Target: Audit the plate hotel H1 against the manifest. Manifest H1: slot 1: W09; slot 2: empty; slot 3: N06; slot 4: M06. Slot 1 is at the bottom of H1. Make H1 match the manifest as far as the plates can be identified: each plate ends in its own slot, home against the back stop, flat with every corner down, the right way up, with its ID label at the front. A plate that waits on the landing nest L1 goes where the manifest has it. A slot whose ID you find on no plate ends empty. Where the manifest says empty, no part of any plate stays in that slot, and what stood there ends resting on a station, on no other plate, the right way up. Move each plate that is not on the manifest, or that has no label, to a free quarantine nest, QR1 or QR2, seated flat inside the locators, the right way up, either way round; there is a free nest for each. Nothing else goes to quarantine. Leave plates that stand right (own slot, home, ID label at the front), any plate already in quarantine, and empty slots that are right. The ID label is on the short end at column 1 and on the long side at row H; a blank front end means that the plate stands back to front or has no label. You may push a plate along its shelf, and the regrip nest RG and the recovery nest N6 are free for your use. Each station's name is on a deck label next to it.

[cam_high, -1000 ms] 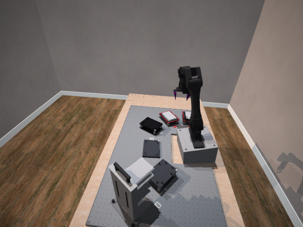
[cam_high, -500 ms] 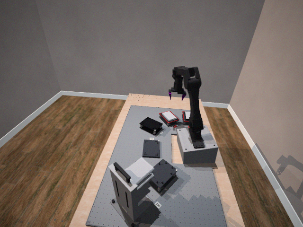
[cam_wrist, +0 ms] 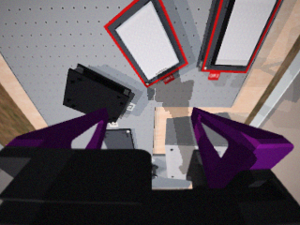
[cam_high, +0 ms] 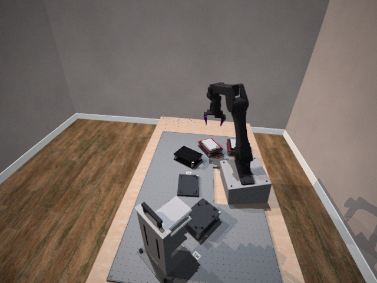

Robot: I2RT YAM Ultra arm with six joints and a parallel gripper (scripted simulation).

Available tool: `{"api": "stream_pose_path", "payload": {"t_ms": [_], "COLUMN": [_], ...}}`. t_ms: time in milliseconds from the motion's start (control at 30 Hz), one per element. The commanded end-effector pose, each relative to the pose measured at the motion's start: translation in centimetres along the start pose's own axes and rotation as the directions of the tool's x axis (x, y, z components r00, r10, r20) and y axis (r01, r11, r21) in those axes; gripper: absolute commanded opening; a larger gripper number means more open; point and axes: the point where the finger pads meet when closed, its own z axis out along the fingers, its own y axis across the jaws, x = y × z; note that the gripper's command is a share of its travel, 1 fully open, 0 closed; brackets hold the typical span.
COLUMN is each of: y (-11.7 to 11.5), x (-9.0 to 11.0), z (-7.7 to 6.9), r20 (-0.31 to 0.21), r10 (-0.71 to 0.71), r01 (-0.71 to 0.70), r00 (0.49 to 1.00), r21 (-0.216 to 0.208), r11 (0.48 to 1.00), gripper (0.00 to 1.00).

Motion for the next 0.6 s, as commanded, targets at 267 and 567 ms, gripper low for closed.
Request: {"api": "stream_pose_path", "payload": {"t_ms": [267, 567], "y": [2.2, 4.1], "x": [1.4, 3.8], "z": [-1.0, -1.0], "r20": [0.049, 0.078], "r10": [-0.065, -0.199], "r01": [0.067, 0.206], "r00": [0.997, 0.977], "r21": [-0.047, -0.096], "r11": [0.997, 0.974], "gripper": [1.00, 1.00]}}
